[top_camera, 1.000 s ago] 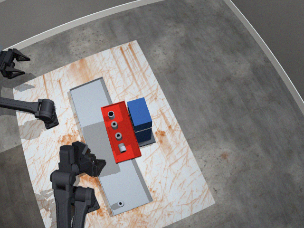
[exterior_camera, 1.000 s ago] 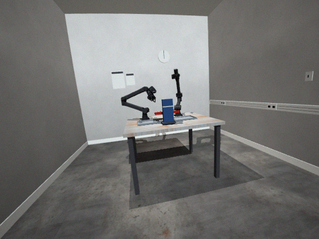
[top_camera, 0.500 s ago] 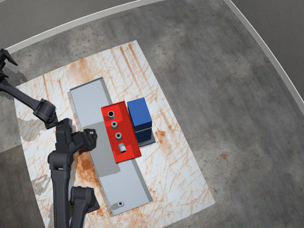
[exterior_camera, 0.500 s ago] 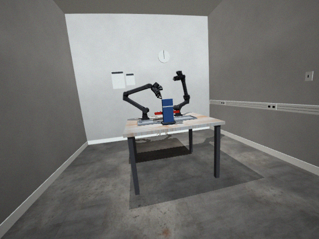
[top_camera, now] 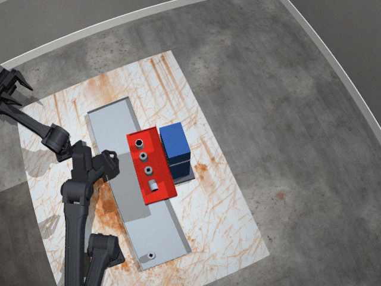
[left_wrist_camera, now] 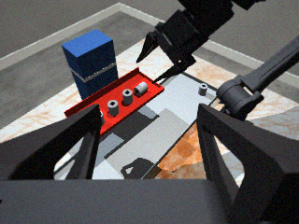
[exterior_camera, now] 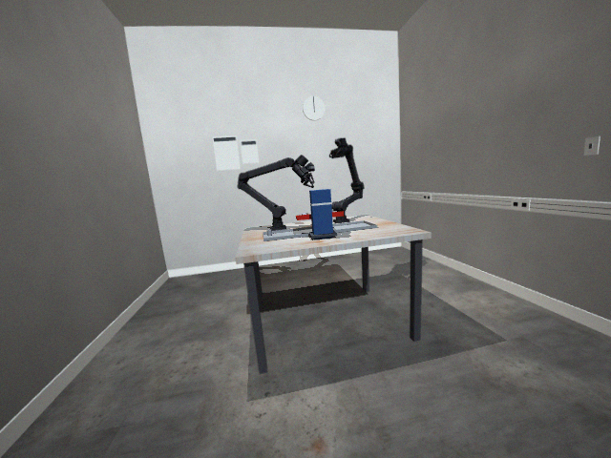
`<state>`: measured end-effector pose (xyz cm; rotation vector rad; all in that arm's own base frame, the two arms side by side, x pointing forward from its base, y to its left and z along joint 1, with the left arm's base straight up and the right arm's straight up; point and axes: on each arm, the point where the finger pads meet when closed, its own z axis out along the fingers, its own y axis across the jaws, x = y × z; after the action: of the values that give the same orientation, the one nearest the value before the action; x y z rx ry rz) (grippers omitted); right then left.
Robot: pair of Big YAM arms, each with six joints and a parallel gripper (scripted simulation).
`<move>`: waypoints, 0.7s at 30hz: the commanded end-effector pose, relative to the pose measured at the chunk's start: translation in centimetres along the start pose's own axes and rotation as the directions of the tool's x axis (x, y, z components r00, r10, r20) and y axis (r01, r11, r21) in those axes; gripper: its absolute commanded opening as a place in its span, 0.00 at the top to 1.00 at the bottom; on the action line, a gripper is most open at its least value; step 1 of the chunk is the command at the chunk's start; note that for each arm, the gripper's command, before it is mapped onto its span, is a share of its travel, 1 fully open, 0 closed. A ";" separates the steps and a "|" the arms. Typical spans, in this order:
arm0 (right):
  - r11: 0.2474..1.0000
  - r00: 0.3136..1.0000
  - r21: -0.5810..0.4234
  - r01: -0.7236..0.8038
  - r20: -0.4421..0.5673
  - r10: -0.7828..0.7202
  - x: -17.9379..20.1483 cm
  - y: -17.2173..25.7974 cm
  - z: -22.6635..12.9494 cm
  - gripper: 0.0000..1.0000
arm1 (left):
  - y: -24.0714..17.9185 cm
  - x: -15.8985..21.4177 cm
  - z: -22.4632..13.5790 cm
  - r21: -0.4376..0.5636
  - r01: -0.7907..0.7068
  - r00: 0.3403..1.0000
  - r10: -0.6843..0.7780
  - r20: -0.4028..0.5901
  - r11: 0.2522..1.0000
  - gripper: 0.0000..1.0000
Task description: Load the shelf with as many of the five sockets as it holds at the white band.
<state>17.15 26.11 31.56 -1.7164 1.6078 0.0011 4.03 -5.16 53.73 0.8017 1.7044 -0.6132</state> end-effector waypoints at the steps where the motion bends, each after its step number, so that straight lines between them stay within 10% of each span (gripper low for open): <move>1: 0.998 0.998 0.034 -0.044 0.037 0.043 -1.7 -2.1 -1.0 0.44 | 0.2 -1.2 -1.0 -0.014 0.011 0.997 -0.010 0.071 1.000 0.35; 7: 0.976 0.974 0.003 -0.217 -0.068 0.216 1.1 -1.3 1.5 0.44 | 0.2 -1.3 -0.4 -0.029 -0.010 0.998 0.012 0.063 1.000 0.35; 21: 0.728 0.665 0.068 -0.682 -0.357 0.656 8.3 -3.4 9.4 0.44 | 0.1 0.5 10.3 0.026 -0.162 0.981 0.163 -0.103 0.987 0.35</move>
<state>25.54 22.69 20.29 -1.1995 2.4682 0.0677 10.18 -12.37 48.58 0.9856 1.7766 -0.4772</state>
